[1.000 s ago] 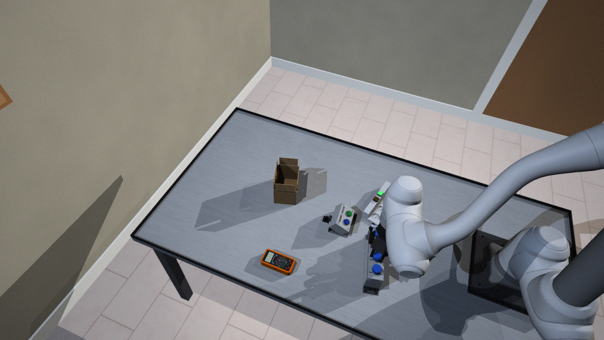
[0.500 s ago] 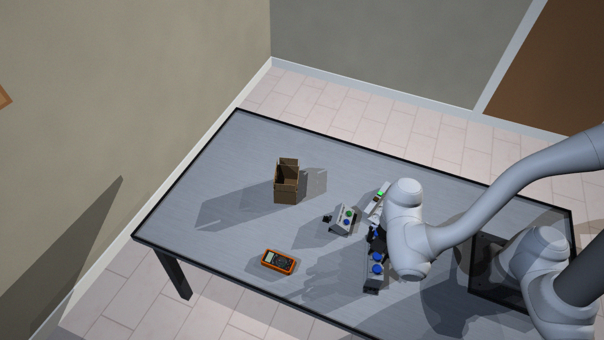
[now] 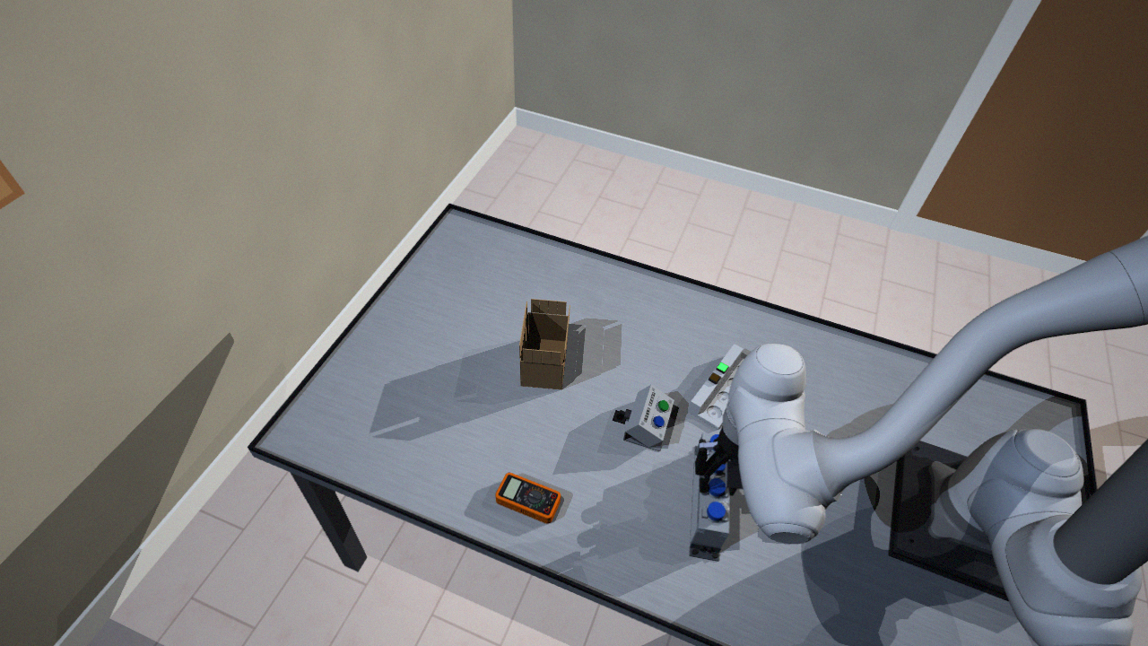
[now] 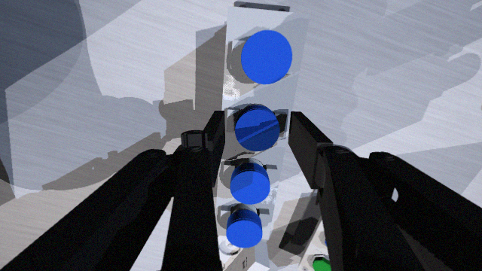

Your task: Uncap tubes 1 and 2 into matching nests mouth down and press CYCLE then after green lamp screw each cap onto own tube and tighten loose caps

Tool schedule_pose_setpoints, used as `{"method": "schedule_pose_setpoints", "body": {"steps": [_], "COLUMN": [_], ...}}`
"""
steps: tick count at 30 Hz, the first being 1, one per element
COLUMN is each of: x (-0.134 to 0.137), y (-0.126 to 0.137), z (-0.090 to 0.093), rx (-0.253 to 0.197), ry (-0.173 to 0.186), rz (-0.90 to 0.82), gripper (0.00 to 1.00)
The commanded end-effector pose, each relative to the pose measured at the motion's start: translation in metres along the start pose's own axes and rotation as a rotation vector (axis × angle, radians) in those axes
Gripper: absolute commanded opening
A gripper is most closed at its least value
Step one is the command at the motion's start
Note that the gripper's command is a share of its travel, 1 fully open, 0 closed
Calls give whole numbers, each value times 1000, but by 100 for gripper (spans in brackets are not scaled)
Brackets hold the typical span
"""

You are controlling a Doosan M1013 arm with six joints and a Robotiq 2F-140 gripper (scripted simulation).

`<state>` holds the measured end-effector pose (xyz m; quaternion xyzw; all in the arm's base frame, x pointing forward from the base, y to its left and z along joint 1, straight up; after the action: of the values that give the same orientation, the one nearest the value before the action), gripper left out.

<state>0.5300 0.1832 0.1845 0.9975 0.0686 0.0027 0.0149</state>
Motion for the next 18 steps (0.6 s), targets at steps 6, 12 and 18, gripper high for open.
{"method": "schedule_pose_setpoints", "body": {"steps": [6, 12, 18], "x": [1, 1, 1], "y": [3, 3, 3], "z": [0, 0, 0], "rx": [31, 31, 31], "ry": [-1, -1, -1], "rz": [-386, -386, -386], "gripper": [41, 41, 30]}}
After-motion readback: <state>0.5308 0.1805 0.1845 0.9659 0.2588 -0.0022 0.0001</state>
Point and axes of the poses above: the point where the finger pads meet when closed, its own z axis out along the fingers, its own x axis across the jaws, y = z × x, the point moved 9 cm from there along -z, back along the fingers, and after that the axes turned 7 degrees about z, right-handed, at the moved point
